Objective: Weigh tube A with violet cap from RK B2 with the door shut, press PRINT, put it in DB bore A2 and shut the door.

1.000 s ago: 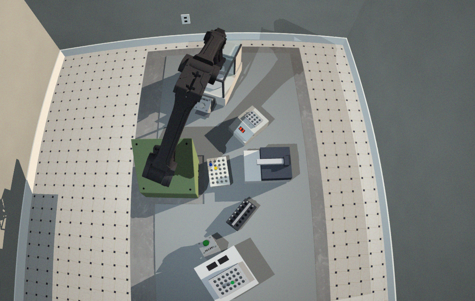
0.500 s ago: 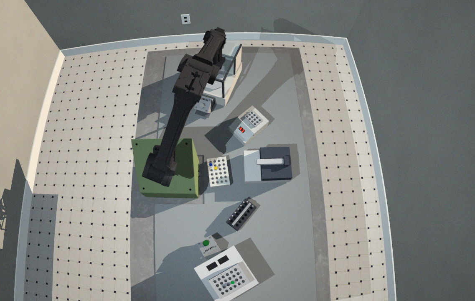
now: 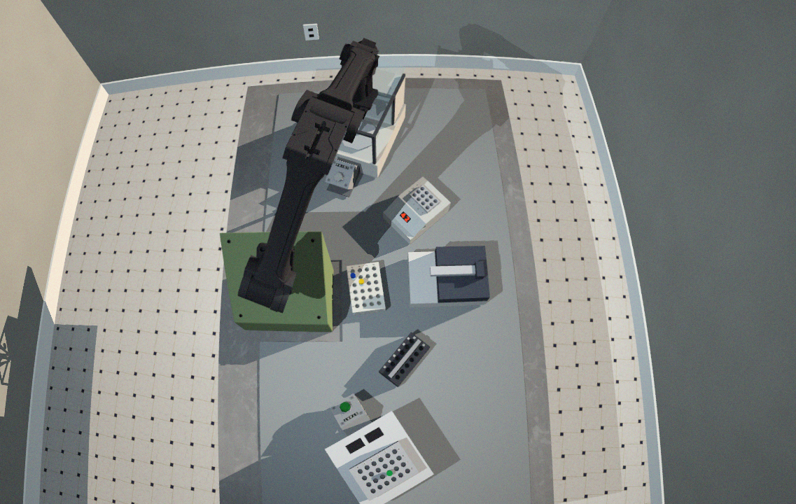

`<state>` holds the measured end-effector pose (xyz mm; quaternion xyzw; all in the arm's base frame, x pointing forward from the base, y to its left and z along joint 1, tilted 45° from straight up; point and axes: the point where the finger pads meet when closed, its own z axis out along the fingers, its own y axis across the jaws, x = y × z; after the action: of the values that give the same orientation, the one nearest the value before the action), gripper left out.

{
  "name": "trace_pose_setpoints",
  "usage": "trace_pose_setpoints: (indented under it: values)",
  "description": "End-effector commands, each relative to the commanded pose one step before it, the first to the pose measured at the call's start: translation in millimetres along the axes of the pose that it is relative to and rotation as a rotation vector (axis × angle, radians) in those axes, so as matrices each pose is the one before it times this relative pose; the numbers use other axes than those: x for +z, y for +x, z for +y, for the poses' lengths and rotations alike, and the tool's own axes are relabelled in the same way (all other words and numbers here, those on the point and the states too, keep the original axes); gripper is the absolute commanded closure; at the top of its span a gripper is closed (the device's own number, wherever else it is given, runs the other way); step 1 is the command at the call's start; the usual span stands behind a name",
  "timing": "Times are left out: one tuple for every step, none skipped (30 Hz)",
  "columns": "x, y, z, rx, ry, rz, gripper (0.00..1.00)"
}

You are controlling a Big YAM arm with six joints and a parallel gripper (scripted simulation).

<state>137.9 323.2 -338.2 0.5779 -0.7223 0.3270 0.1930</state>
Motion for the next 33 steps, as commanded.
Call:
trace_pose_setpoints:
  values:
    - [-29.60,-19.01,-3.03,0.02460,-0.00289,-0.04961,0.64]
    - [-7.93,-1.74,0.45,-0.00090,0.00202,-0.01141,0.64]
    - [-3.59,-1.73,1.50,-0.00247,0.00270,-0.00503,0.64]
    - [-1.73,-0.05,-0.04,-0.00001,0.00033,-0.00013,0.64]
    - [-1.73,-0.05,0.05,-0.00001,-0.00020,-0.00008,0.64]
    - [-1.73,-0.05,0.03,-0.00001,-0.00007,-0.00009,0.64]
    - [-1.63,-0.04,-0.26,0.00054,-0.00044,0.00010,0.64]
    - [0.43,0.40,-0.55,0.00119,-0.00143,0.00377,0.64]
    - [1.98,0.78,0.09,-0.00003,-0.00090,0.00647,0.64]
    - [-0.68,0.18,-0.04,0.00017,-0.00050,0.00178,0.64]
    - [-3.58,-0.43,0.06,-0.00010,0.00037,-0.00335,0.64]
    - [-5.27,-0.76,0.28,-0.00060,0.00115,-0.00636,0.64]
    - [-3.38,-0.34,0.64,-0.00126,0.00127,-0.00305,0.64]
    - [0.00,0.00,0.00,0.00000,0.00000,0.00000,0.64]
    - [0.00,0.00,0.00,0.00000,0.00000,0.00000,0.64]
    - [19.95,5.01,3.16,-0.00592,0.00033,0.03810,0.64]
    - [-6.62,-1.06,-0.92,0.00195,-0.00116,-0.00858,0.64]
    - [-9.73,-1.67,-1.67,0.00322,-0.00107,-0.01406,0.64]
    - [-9.90,-1.64,-1.09,0.00189,0.00056,-0.01445,0.64]
    - [-2.48,-0.14,0.67,-0.00127,0.00101,-0.00145,0.64]
    - [-1.73,-0.04,0.02,-0.00002,-0.00005,-0.00009,0.64]
    - [-1.73,-0.04,0.02,-0.00002,-0.00002,-0.00009,0.64]
    - [-1.73,-0.04,0.02,-0.00002,-0.00004,-0.00009,0.64]
    - [2.42,0.73,0.09,-0.00009,-0.00077,0.00723,0.64]
    - [0.60,0.35,-0.44,0.00091,-0.00126,0.00407,0.64]
    - [-2.06,-0.15,-0.77,0.00152,-0.00123,-0.00060,0.64]
    - [-4.63,-0.57,-0.65,0.00125,-0.00048,-0.00515,0.64]
    - [-4.40,-0.47,0.21,-0.00039,0.00076,-0.00481,0.64]
    - [-2.15,-0.02,1.26,-0.00237,0.00182,-0.00091,0.64]
    - [-1.23,0.09,0.70,-0.00128,0.00079,0.00076,0.64]
    - [0.00,0.00,0.00,0.00000,0.00000,0.00000,0.64]
    - [0.00,0.00,0.00,0.00000,0.00000,0.00000,0.64]
    - [23.06,4.70,3.53,-0.00669,0.00090,0.04351,0.64]
